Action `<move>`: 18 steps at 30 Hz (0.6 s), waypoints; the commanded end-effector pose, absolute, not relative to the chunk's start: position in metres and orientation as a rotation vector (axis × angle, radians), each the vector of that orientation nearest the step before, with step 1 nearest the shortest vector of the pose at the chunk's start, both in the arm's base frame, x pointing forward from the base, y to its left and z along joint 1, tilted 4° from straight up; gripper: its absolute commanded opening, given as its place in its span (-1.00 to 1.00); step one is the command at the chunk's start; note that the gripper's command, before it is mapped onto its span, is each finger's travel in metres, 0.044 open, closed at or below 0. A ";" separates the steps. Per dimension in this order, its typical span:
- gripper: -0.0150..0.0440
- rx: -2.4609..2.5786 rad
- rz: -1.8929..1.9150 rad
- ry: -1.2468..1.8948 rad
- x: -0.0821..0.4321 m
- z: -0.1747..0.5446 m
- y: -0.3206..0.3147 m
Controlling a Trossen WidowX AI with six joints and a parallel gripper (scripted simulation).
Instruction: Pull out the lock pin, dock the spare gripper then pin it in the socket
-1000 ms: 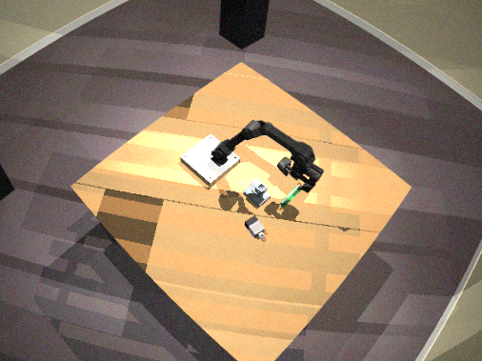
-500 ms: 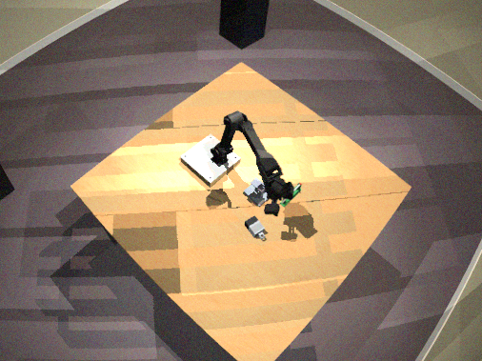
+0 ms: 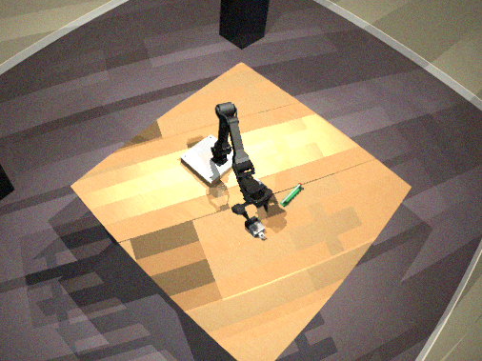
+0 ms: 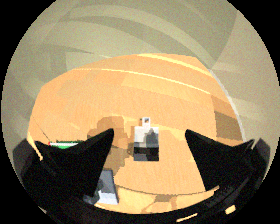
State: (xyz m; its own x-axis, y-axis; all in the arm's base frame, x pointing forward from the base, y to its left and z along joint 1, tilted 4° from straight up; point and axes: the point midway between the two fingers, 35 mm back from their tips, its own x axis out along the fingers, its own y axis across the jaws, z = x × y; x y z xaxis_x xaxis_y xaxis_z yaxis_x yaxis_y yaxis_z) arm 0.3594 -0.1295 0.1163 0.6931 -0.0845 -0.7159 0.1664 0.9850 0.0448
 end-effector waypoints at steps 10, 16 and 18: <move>1.00 0.118 -0.147 0.778 0.363 0.073 -0.131; 1.00 0.118 -0.147 0.779 0.360 0.049 -0.130; 1.00 0.118 -0.147 0.779 0.361 0.047 -0.130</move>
State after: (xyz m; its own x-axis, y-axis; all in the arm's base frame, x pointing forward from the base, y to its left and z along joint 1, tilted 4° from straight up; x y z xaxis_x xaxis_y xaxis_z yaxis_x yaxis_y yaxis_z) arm 0.3591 -0.1301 0.0500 0.6972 -0.0878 -0.7115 0.1755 0.9832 0.0507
